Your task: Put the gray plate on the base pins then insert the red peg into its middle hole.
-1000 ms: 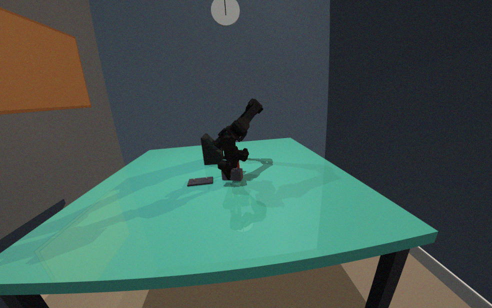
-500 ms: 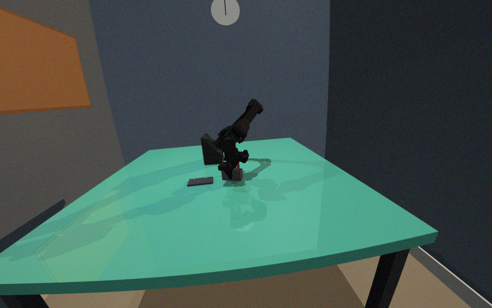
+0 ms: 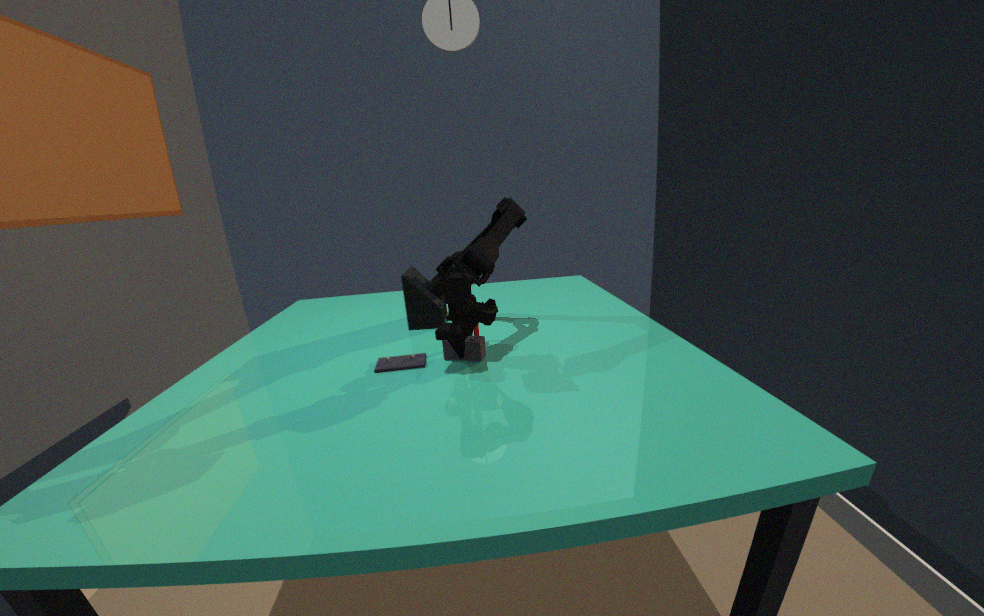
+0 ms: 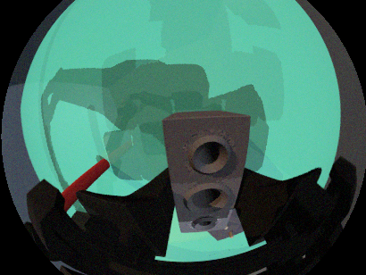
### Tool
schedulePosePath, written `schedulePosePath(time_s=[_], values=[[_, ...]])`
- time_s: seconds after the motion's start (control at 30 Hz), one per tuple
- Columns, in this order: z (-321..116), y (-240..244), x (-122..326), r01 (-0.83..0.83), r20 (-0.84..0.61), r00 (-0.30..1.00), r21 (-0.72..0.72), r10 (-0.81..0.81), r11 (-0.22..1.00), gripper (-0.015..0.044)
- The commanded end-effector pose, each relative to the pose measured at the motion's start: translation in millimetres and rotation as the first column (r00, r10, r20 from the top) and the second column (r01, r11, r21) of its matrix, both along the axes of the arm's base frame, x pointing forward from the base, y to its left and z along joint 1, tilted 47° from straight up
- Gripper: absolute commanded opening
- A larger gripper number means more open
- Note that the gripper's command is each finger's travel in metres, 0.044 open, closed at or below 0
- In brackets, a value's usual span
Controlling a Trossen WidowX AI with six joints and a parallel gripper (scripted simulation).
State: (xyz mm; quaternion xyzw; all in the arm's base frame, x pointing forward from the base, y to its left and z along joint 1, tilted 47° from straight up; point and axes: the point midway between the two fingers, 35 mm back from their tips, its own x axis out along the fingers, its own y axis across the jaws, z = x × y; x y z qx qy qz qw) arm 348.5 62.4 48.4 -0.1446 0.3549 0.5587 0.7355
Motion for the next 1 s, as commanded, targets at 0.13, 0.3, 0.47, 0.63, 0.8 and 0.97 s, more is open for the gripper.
schedulePosePath(time_s=[0.13, 0.3, 0.47, 0.63, 0.8, 0.97], values=[[8.8, -11.2, 7.3, 0.044, 0.013, 0.999, -0.018, -0.044, 0.999, 0.0000], [18.0, -21.7, 7.0, 0.037, 0.010, 0.999, -0.021, -0.037, 0.999, 0.0000], [28.0, -32.3, 5.9, 0.030, 0.007, 1.000, -0.023, -0.030, 0.999, 0.0000], [38.5, -42.7, 4.1, 0.022, 0.004, 1.000, -0.023, -0.022, 0.999, 0.0000], [49.5, -52.9, 1.4, 0.014, 0.002, 1.000, -0.021, -0.014, 1.000, 0.0000], [61.0, -62.7, -2.0, 0.007, -0.001, 1.000, -0.018, -0.007, 1.000, 0.0000]])
